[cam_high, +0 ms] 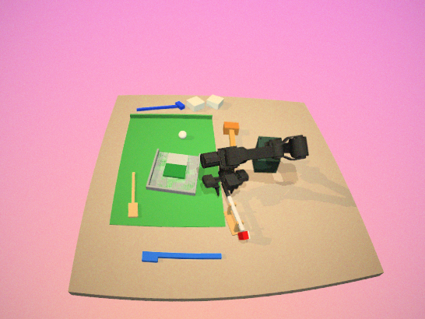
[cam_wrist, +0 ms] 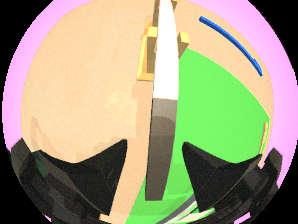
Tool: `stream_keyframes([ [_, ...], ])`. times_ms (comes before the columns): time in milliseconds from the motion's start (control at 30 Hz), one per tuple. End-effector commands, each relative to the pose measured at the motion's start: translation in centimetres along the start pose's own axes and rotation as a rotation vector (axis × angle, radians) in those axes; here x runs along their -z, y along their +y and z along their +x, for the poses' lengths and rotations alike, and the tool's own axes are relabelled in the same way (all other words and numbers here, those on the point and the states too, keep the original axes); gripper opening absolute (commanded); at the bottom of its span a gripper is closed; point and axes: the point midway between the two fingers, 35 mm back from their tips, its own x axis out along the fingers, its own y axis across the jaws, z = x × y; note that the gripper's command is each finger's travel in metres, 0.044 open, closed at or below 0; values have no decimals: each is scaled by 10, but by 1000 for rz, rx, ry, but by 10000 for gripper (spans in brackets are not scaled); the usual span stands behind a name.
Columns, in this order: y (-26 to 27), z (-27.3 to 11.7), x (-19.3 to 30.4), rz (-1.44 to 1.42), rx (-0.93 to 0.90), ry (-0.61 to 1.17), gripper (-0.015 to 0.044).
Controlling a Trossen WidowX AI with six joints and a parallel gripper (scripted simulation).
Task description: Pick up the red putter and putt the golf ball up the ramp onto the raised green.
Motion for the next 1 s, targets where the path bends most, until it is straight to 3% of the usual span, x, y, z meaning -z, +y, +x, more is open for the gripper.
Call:
stream_keyframes([
  [0, 0, 0, 0, -1, 0, 0, 177],
  [167, 0, 0, 0, -1, 0, 0, 46],
  [400, 0, -1, 0, -1, 0, 1, 0],
  [967, -4, -59, -9, 1, -5, 22, 0],
])
